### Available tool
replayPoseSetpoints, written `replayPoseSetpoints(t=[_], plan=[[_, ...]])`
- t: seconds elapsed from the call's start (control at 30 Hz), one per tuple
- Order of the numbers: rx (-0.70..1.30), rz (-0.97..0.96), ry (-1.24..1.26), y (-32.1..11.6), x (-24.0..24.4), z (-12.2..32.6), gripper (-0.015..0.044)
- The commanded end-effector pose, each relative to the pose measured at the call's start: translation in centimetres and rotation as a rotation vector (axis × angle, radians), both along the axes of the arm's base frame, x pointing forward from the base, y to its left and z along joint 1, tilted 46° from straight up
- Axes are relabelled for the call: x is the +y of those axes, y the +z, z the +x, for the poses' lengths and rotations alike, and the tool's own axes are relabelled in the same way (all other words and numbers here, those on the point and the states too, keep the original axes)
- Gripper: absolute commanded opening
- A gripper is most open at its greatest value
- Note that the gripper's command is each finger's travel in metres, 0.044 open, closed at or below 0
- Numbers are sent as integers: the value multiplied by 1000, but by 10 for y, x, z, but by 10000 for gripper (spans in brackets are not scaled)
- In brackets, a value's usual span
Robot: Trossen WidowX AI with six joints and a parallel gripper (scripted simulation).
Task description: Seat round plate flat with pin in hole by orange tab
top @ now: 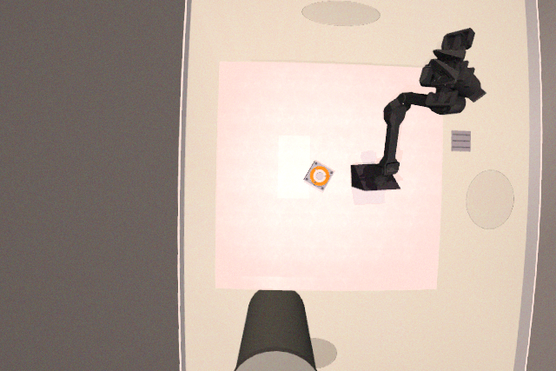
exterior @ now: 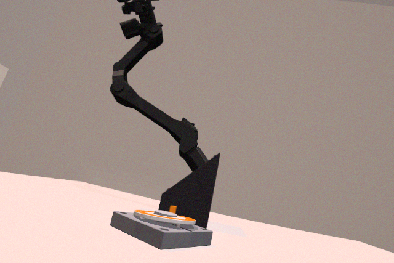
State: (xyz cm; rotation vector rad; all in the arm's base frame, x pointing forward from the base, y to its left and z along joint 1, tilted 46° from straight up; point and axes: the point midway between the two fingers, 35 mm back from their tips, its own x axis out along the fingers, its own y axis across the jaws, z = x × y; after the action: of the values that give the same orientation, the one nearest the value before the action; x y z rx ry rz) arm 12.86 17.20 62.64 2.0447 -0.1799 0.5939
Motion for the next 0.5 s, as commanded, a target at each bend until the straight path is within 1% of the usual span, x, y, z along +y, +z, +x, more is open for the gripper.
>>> replayPoseSetpoints(t=[0.0, 0.03, 0.07, 0.13, 0.27, 0.33, 0.4, 0.47], plan=[[-6, -351, -165, -39, 49, 35, 0], [-6, -371, -172, -41, 51, 37, 0], [-6, -429, -196, -49, 59, 44, 0], [3, -622, -266, -78, 79, 69, 0], [42, -892, -349, -127, 97, 110, 0], [62, -953, -366, -140, 99, 122, 0], [123, -1109, -403, -177, 98, 151, 0], [173, -1213, -423, -204, 93, 171, 0]])
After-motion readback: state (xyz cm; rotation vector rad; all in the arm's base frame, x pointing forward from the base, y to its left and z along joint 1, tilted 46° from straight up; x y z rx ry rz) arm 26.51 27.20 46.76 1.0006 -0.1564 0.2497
